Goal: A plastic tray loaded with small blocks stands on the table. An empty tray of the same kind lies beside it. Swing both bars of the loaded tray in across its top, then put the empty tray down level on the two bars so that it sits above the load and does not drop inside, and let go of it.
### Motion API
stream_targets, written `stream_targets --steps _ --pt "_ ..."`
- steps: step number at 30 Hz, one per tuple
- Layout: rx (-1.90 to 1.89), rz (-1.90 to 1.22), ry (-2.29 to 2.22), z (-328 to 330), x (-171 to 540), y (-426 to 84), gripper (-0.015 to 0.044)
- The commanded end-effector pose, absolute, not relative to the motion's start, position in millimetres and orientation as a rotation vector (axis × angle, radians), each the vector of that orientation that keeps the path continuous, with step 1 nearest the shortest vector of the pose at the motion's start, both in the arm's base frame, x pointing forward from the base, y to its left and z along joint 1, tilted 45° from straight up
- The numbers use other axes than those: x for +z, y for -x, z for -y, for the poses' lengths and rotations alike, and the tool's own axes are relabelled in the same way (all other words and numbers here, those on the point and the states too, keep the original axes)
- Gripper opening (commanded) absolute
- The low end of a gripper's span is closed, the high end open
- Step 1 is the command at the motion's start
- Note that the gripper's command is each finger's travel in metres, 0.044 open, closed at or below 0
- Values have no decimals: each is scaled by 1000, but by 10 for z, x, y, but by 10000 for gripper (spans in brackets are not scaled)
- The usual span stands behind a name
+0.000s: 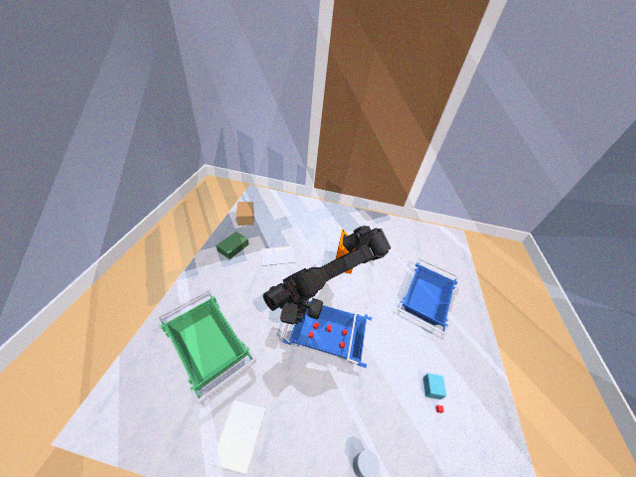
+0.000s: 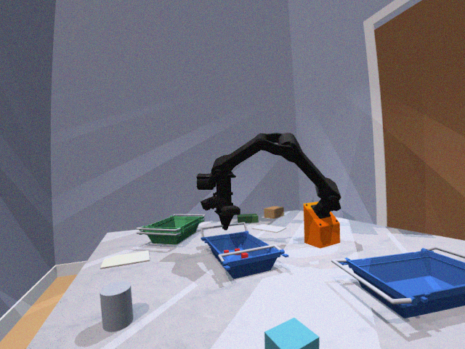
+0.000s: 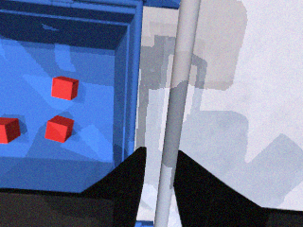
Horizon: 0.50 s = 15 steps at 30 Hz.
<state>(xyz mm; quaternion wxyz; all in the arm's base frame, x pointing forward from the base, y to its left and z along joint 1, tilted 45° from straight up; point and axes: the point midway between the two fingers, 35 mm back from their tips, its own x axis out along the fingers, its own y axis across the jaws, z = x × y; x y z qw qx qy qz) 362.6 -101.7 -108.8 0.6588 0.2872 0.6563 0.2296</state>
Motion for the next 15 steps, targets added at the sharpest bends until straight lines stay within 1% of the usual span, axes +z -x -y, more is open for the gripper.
stream_targets --steps 1,11,15 --pt "546 -1480 -653 852 -960 -3670 80" --pt "548 -1480 -655 490 -871 -3695 80" --pt "547 -1480 -655 488 -850 -3696 80"
